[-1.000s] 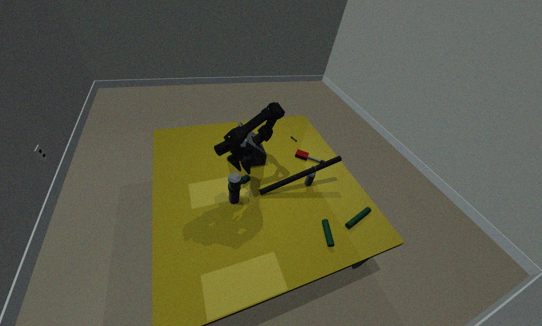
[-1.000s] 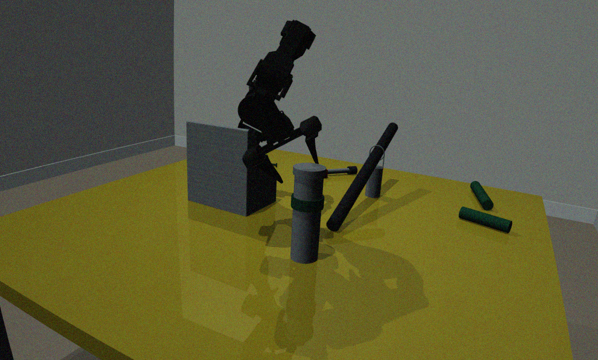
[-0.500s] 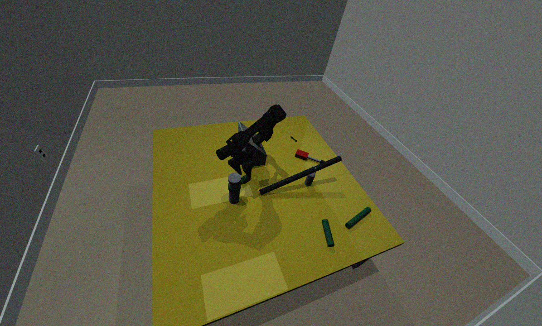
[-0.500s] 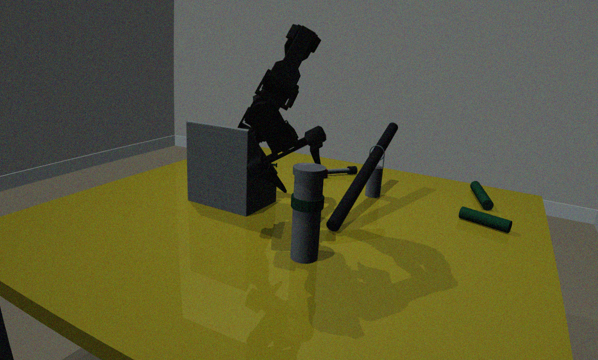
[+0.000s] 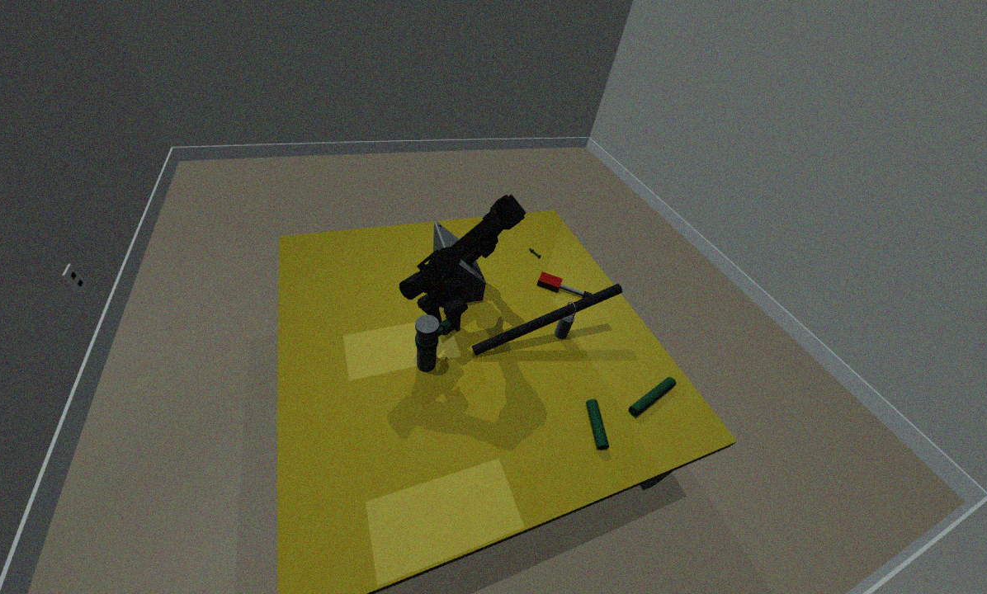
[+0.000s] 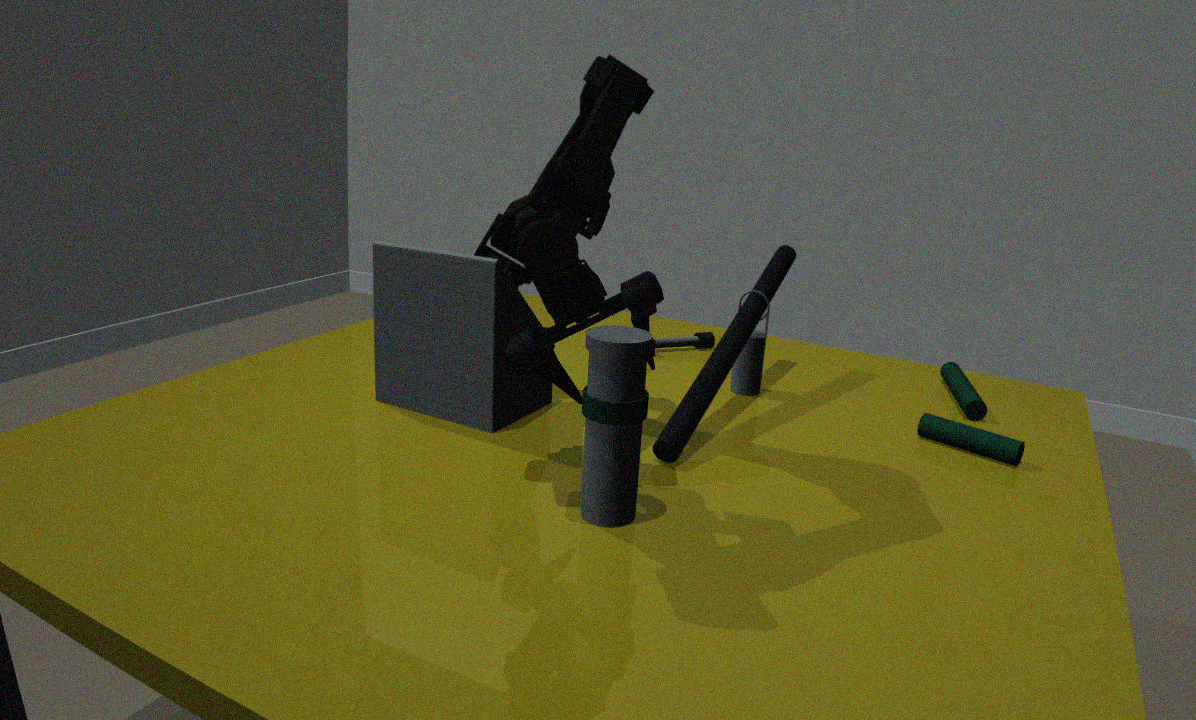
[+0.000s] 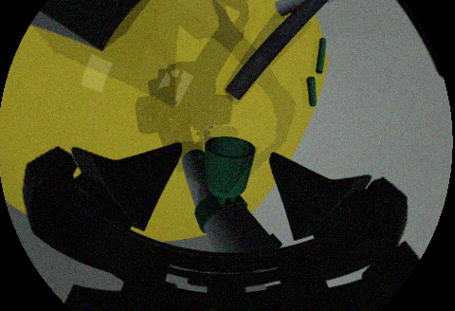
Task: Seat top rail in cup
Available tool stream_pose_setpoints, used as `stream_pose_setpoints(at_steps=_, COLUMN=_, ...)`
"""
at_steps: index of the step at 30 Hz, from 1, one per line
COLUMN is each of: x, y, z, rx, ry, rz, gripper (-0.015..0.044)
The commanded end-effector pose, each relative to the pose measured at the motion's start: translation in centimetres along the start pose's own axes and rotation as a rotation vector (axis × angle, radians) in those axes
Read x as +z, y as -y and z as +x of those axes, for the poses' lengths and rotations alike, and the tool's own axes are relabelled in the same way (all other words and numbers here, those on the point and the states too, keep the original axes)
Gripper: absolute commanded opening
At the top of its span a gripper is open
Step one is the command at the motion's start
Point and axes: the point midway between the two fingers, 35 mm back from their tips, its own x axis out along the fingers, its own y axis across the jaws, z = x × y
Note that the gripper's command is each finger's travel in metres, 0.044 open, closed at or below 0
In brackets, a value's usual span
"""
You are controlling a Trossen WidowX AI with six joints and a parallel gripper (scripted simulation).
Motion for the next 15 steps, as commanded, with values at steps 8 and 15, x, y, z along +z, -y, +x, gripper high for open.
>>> stream_pose_setpoints(at_steps=8, x=0.4, y=0.1, z=2.0, rx=0.001, ry=0.004, rz=-0.018, gripper=0.0440)
stream_pose_setpoints(at_steps=15, x=0.5, y=0.1, z=2.4, rx=0.001, ry=0.005, rz=-0.023, gripper=0.0361)
